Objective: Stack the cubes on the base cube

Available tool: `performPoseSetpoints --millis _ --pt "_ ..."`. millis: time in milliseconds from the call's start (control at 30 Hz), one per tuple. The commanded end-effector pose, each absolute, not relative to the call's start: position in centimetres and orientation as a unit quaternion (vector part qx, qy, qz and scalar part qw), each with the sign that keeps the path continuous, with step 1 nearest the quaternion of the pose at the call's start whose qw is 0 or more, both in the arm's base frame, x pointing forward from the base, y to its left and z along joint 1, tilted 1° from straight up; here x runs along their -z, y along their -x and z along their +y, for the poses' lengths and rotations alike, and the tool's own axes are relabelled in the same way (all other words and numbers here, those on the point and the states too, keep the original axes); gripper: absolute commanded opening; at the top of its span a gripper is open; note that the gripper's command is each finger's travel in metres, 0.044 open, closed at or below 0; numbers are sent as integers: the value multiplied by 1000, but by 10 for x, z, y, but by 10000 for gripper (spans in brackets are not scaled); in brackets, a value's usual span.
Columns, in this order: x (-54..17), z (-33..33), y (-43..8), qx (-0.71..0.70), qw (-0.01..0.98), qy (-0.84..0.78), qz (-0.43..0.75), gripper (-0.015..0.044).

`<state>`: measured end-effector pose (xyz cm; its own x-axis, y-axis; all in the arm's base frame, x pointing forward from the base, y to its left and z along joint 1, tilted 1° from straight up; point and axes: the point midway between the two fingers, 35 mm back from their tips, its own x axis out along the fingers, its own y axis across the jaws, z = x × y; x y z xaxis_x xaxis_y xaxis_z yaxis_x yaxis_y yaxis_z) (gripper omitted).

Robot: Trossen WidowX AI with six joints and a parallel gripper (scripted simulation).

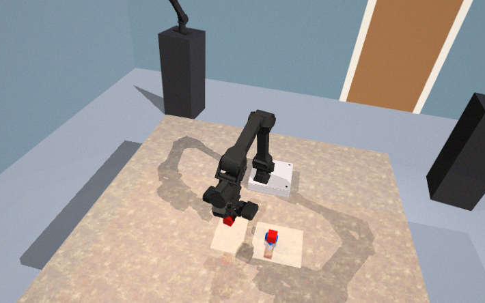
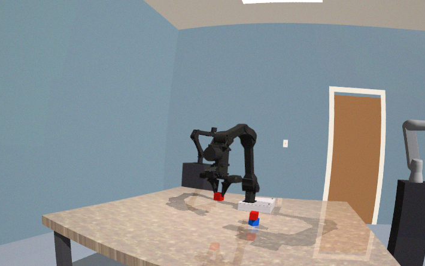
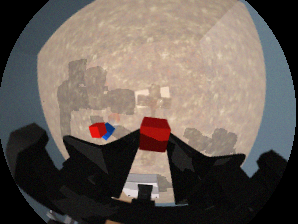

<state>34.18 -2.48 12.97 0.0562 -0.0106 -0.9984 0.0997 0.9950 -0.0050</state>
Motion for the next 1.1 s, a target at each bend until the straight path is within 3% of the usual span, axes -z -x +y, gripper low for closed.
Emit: performPoseSetpoints --millis 0,1067 --pt "-127 -12 -337 34 724 -29 688 105" --pt "-120 78 -298 -13 723 14 690 105"
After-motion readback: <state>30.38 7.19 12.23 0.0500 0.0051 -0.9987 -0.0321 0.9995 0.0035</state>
